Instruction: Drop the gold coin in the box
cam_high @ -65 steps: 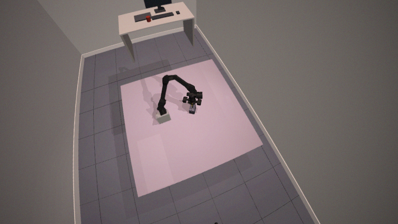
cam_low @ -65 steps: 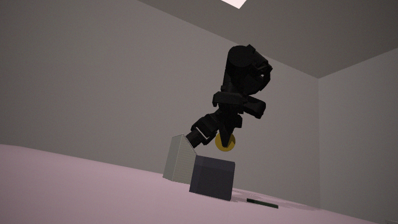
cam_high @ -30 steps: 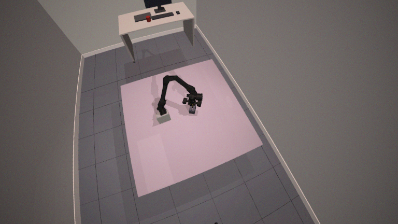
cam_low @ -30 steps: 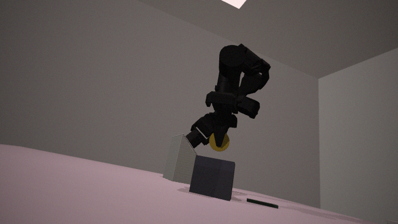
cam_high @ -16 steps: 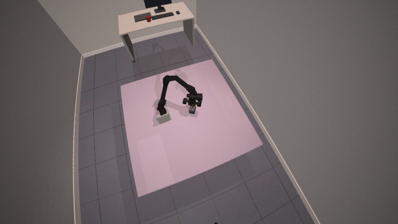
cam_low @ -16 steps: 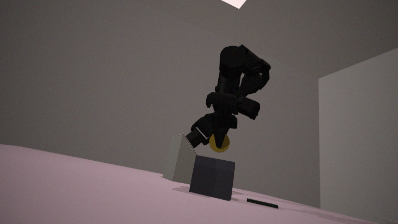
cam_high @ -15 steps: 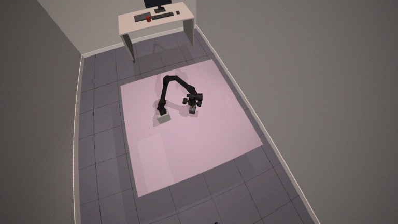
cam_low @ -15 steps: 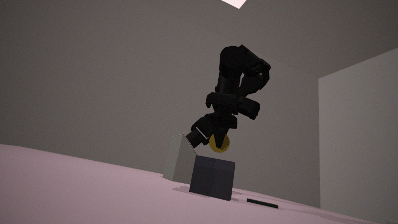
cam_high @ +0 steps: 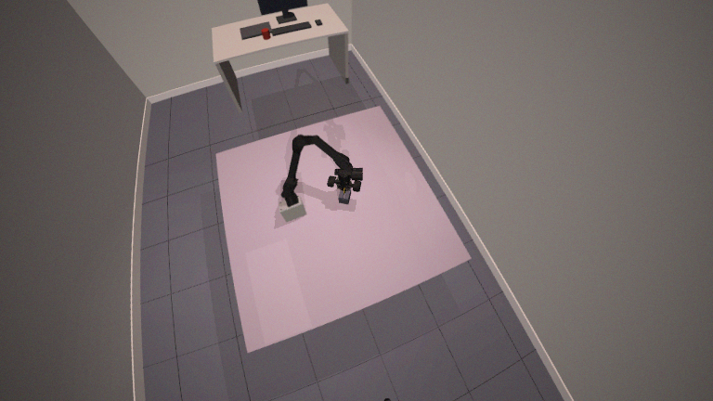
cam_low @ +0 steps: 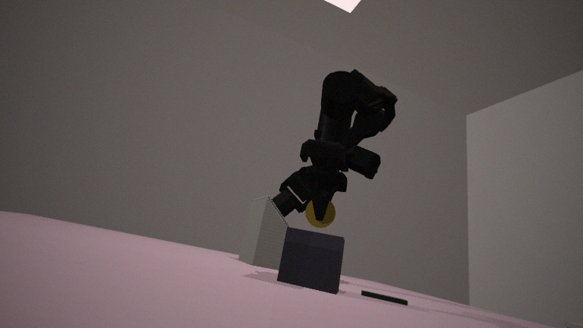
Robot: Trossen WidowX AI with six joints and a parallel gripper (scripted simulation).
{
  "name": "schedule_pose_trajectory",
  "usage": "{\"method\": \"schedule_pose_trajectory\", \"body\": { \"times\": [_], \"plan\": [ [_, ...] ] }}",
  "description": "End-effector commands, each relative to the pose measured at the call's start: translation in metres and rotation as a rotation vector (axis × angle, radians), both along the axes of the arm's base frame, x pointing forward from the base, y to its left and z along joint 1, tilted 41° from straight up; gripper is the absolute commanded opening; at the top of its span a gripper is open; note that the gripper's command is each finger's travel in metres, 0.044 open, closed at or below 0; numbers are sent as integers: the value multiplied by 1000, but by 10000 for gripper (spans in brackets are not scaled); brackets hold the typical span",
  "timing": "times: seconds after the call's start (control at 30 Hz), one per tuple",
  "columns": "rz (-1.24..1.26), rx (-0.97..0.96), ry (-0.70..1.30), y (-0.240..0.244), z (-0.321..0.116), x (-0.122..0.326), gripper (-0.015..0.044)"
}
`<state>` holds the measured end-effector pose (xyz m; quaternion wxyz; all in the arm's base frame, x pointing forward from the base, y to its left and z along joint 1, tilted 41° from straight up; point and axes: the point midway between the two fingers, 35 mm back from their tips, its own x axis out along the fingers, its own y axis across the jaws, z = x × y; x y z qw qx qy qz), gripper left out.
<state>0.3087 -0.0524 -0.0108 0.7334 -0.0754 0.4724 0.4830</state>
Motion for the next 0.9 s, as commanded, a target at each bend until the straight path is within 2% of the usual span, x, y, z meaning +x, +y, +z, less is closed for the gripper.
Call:
{"method": "schedule_pose_trajectory", "body": {
  "times": [0.0,0.53,0.73,0.87],
  "plan": [
    [-3,4,0,2,-2,1,0],
    [-4,5,1,6,-7,1,0],
    [0,0,0,5,-6,1,158],
    [0,0,0,5,-6,1,161]
  ]
}}
